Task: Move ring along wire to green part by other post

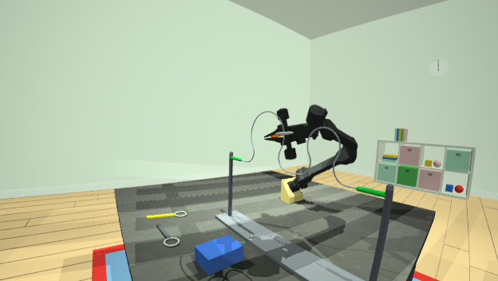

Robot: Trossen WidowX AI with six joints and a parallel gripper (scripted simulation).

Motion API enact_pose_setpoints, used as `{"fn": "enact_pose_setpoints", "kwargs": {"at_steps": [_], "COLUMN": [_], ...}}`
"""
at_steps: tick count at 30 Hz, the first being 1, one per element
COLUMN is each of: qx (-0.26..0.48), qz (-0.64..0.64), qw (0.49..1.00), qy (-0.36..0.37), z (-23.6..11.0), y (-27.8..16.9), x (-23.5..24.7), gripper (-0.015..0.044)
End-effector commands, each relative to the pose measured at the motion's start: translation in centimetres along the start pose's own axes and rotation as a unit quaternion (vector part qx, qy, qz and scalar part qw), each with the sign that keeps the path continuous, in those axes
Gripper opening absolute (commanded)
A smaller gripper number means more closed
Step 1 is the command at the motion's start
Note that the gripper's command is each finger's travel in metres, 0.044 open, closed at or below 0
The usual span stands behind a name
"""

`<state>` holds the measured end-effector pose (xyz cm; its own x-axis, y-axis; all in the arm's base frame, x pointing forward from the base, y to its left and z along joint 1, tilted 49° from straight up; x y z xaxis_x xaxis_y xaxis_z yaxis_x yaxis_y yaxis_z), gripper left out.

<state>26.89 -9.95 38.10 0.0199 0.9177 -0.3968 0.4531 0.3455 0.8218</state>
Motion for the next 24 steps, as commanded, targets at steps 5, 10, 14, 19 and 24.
{"fn": "enact_pose_setpoints", "kwargs": {"at_steps": [5,10,14,19,24], "qx": [-0.002,-0.003,-0.005,-0.006,-0.008], "qz": [0.046,0.074,0.096,0.123,0.150], "qw": [0.999,0.996,0.994,0.990,0.985], "qy": [0.025,0.040,0.053,0.068,0.083], "z": [0.16,0.20,0.23,0.27,0.30], "y": [-0.02,-0.08,-0.13,-0.19,-0.25], "x": [-0.16,-0.19,-0.20,-0.22,-0.23], "gripper": [-0.0150,-0.0150,-0.0150,-0.0150,-0.0150]}}
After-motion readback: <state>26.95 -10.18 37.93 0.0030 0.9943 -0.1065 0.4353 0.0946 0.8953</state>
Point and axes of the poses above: the point midway between the two fingers, 35 mm back from their tips, its own z axis out along the fingers, its own x axis across the jaws, y = z × x, the point moved 7 cm from there along -z, back along the fingers, and after that the axes turned 7 degrees about z, right-handed, at the moved point
